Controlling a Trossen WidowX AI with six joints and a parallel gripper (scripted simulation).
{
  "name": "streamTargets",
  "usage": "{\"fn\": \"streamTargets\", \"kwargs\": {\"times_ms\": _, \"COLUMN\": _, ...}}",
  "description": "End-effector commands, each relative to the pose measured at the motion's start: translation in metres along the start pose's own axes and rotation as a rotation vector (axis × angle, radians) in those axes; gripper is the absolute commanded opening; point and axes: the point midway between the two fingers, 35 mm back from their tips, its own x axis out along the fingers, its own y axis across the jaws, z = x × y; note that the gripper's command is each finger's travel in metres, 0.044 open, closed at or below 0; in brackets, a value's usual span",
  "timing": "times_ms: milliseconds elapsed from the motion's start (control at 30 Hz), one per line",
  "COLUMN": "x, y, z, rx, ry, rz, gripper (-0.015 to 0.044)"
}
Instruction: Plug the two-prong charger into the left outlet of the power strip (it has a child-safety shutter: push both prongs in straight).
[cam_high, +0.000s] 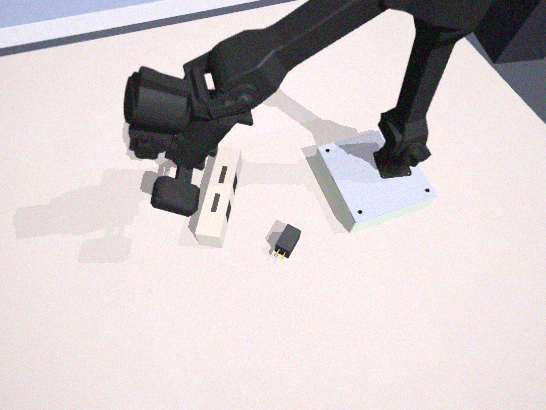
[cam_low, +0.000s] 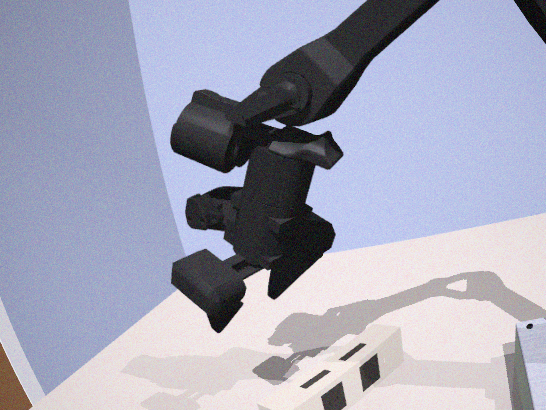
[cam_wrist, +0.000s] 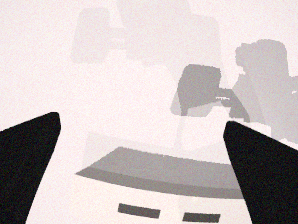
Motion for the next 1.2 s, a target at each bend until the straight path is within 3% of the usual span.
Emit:
{"fn": "streamTargets", "kwargs": {"times_ms": 0, "x": -0.003, "y": 0.014, "z": -0.024, "rx": -0.130, "ry": 0.074, "rz": 0.024, "gripper": 0.0440}}
{"fn": "streamTargets", "kwargs": {"times_ms": 767, "x": -0.045, "y": 0.060, "z": -0.179, "rx": -0.935, "ry": 0.529, "rz": 0.226, "gripper": 0.0440}}
{"fn": "streamTargets", "kwargs": {"times_ms": 1167, "x": -0.053, "y": 0.062, "z": -0.203, "rx": -1.054, "ry": 0.597, "rz": 0.267, "gripper": 0.0440}}
